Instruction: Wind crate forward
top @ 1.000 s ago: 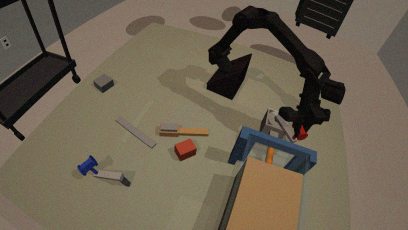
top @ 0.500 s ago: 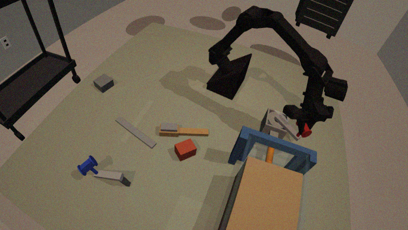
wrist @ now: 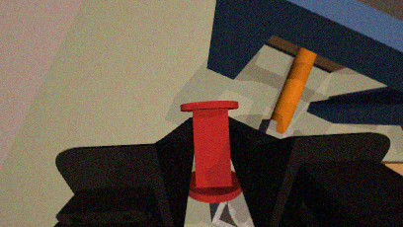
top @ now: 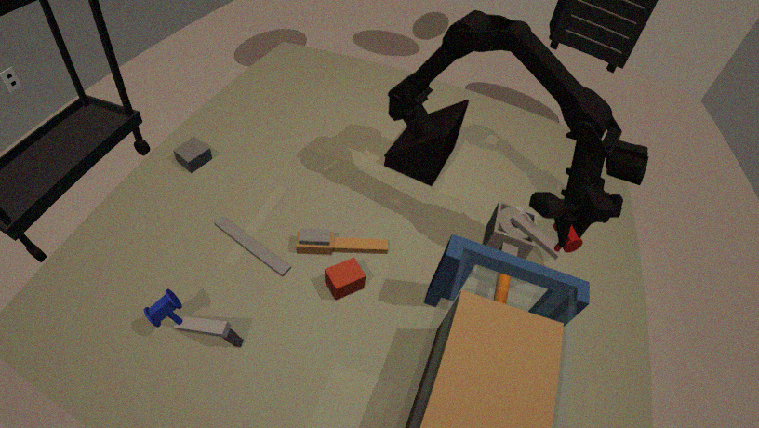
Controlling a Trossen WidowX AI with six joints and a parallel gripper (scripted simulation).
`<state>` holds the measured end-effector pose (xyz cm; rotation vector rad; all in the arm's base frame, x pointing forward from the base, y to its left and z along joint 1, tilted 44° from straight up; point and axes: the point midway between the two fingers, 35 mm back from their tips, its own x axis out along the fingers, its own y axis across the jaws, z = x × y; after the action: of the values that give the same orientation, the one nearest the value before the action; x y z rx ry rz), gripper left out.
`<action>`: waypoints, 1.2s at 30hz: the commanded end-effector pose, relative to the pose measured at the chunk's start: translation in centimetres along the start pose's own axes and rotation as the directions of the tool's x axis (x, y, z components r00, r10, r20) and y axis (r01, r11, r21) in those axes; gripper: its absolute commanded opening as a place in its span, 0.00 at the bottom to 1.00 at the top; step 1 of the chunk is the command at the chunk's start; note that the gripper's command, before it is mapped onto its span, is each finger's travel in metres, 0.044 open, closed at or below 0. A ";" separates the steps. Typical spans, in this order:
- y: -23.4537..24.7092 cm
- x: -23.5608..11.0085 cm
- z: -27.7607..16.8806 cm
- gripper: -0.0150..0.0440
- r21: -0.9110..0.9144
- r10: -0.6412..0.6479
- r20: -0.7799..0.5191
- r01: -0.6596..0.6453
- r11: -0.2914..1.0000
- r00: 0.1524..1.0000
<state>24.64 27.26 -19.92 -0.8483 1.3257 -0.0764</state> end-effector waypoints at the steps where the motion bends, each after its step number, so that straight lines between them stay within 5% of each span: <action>1: 1.2 -0.5 -1.0 0.25 -0.015 0.024 -0.018 -0.024 1.000 1.000; 36: 3.3 -1.9 -3.8 0.25 -0.016 0.027 -0.020 -0.027 0.999 0.999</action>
<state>20.72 28.61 -20.19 -0.8402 1.3343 -0.0612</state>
